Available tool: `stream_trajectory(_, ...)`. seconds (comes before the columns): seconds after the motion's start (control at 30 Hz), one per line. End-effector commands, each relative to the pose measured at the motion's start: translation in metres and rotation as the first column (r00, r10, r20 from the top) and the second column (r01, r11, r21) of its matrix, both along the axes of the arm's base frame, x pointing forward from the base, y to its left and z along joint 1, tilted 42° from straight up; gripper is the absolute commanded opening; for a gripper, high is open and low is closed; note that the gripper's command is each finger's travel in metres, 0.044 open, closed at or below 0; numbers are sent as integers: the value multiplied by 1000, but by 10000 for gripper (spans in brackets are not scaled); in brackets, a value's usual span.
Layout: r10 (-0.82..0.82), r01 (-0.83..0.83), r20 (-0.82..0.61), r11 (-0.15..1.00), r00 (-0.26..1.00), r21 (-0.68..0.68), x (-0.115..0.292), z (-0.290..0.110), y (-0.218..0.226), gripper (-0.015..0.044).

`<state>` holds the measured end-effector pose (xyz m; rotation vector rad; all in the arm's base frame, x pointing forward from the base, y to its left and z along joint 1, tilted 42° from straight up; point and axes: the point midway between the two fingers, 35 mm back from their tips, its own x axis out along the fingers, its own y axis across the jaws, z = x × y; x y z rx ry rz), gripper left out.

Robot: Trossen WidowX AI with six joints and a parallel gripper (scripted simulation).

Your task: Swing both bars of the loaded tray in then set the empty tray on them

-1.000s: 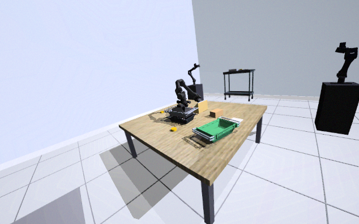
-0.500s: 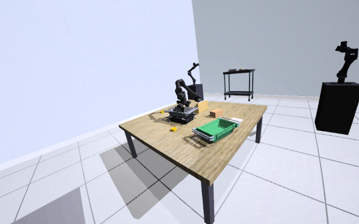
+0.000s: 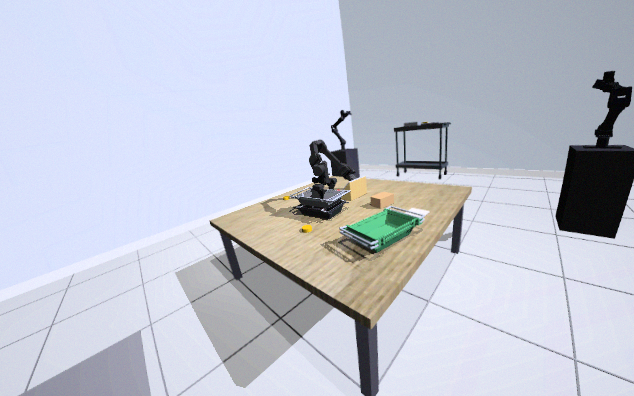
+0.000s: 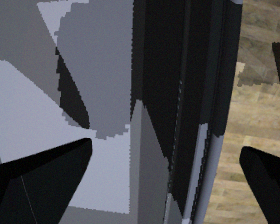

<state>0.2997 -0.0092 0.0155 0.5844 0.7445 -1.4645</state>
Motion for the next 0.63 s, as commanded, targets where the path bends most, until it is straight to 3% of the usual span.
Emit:
stream_trajectory(0.0,-1,1,6,1000,1000,5,3,7,9,440)
stream_trajectory(0.6,2,-2,-2,1000,1000,6,4,80,72,440)
